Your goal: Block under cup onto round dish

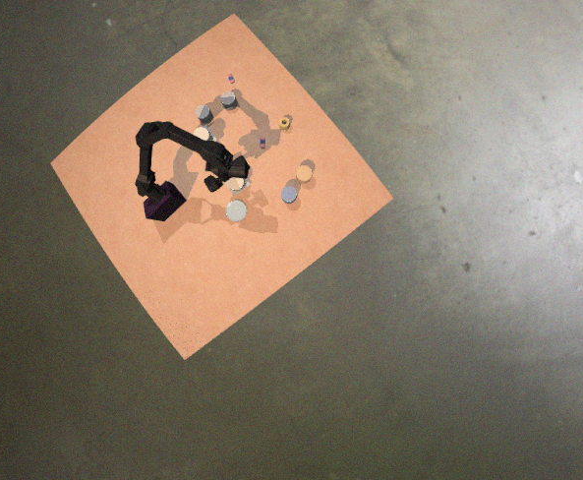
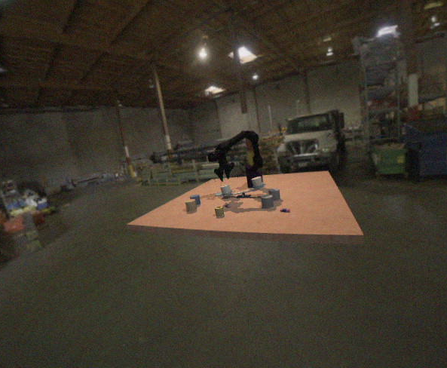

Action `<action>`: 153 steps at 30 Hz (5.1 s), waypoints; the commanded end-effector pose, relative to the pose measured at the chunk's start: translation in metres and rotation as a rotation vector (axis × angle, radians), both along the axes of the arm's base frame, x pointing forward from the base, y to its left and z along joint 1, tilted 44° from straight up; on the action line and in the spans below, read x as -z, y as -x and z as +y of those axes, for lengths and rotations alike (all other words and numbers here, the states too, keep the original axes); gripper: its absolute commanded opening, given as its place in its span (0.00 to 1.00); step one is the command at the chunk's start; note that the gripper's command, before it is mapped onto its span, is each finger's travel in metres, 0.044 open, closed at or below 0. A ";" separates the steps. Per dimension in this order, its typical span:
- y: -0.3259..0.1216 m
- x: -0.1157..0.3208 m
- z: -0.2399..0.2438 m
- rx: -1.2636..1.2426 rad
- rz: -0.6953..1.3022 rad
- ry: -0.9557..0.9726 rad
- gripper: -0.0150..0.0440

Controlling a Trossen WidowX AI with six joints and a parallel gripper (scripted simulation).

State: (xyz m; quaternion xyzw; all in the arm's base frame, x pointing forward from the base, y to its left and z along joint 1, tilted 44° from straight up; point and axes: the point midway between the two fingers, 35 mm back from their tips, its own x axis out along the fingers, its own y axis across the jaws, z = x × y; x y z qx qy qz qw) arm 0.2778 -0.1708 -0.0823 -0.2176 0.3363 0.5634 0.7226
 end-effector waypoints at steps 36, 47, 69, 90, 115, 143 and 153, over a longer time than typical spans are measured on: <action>-0.009 0.049 0.035 -0.095 -0.029 0.008 1.00; -0.010 0.061 0.047 -0.095 -0.029 0.007 1.00; -0.011 0.068 0.054 -0.095 -0.029 0.006 0.58; -0.012 0.052 0.035 -0.094 -0.029 0.010 0.25; -0.011 0.030 0.013 -0.094 -0.028 0.012 0.25; -0.007 0.004 -0.011 -0.094 -0.027 0.013 0.25; -0.004 -0.006 -0.019 -0.094 -0.027 0.012 0.25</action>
